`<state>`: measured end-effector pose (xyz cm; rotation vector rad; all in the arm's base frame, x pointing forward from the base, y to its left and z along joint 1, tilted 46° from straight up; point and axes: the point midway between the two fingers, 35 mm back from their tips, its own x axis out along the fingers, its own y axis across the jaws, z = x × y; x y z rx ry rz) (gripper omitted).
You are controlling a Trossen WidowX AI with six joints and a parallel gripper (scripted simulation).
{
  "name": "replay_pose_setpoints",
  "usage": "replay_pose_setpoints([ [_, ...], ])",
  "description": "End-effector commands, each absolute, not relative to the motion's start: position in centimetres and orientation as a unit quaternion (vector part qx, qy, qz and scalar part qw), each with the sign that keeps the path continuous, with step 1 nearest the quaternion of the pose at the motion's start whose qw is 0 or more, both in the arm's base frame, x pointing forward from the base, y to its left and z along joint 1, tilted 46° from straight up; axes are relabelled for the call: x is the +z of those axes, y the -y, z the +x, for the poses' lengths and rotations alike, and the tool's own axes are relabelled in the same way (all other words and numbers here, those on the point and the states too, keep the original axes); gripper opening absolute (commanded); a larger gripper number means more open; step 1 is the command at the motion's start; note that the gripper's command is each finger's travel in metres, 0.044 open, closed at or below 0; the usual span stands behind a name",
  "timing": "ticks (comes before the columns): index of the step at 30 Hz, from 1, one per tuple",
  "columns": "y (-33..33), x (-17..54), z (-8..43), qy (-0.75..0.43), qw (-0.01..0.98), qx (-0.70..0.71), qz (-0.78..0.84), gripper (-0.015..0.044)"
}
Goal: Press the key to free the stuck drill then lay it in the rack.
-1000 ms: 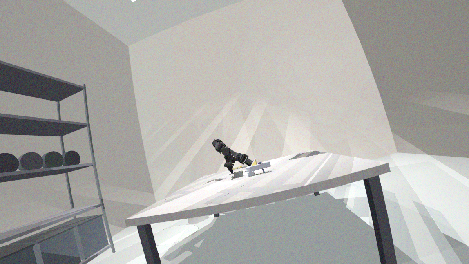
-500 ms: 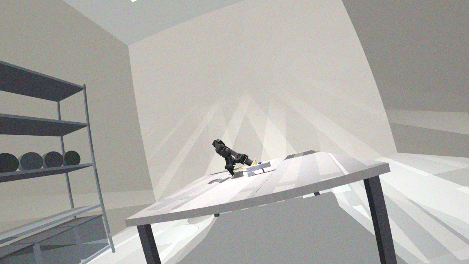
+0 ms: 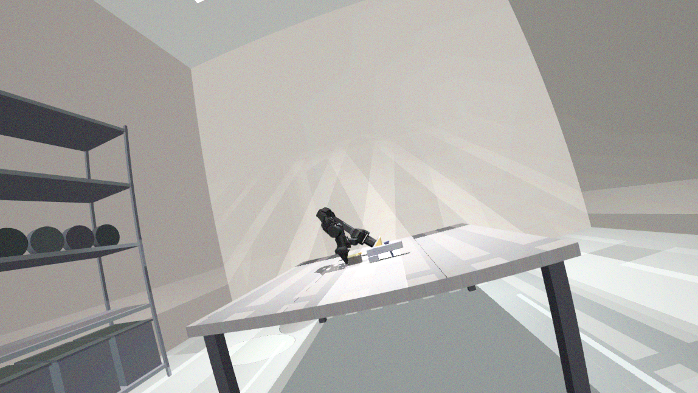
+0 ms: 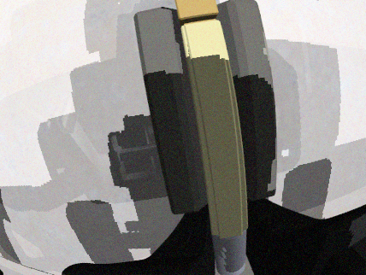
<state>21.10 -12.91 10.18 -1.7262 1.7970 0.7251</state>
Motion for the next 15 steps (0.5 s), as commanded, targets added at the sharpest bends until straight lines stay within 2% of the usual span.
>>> replay_pose_setpoints([
  [1, 12.91, 10.18, 21.1, -0.667, 0.27, 0.269, -0.64, 0.0026],
  [15, 12.91, 10.18, 21.1, -0.667, 0.27, 0.269, -0.64, 0.0394],
])
